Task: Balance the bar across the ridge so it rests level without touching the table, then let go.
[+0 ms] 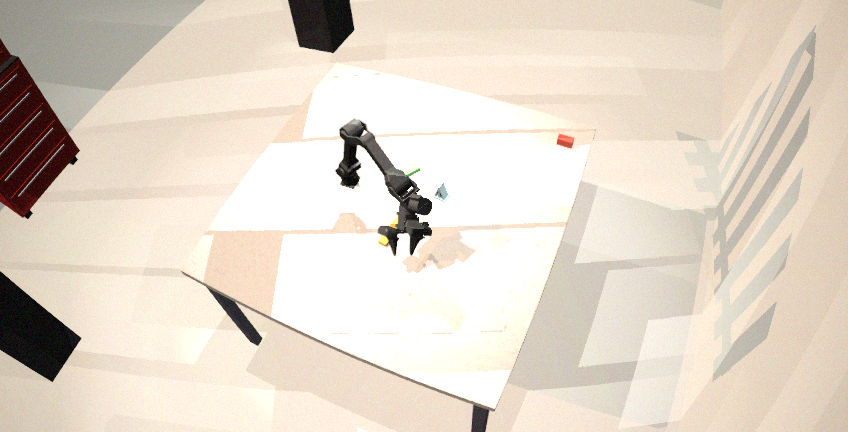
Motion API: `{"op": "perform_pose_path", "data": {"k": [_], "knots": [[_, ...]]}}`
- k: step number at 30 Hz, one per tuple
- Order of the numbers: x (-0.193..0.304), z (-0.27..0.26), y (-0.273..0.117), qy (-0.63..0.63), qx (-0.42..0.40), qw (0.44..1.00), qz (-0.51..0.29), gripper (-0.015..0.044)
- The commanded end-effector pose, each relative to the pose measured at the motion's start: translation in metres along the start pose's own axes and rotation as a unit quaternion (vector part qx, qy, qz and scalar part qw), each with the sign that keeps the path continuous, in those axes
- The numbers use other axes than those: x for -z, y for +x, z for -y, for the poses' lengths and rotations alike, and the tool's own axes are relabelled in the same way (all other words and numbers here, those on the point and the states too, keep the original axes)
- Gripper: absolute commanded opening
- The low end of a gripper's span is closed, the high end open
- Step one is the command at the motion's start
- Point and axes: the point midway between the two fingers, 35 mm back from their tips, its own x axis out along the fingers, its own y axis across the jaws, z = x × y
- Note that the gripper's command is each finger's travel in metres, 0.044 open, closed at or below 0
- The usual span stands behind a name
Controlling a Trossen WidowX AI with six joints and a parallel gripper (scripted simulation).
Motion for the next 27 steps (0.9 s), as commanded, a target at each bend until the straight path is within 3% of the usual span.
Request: {"op": "perform_pose_path", "data": {"k": [1,14,27], "knots": [[0.005,-0.007,-0.009,-0.081,-0.03,0.996,-0.01,0.0315],[0.027,-0.023,-0.035,-0.309,-0.12,0.943,-0.031,0.0315],[0.054,-0.035,-0.067,-0.508,-0.215,0.834,-0.022,0.0315]]}}
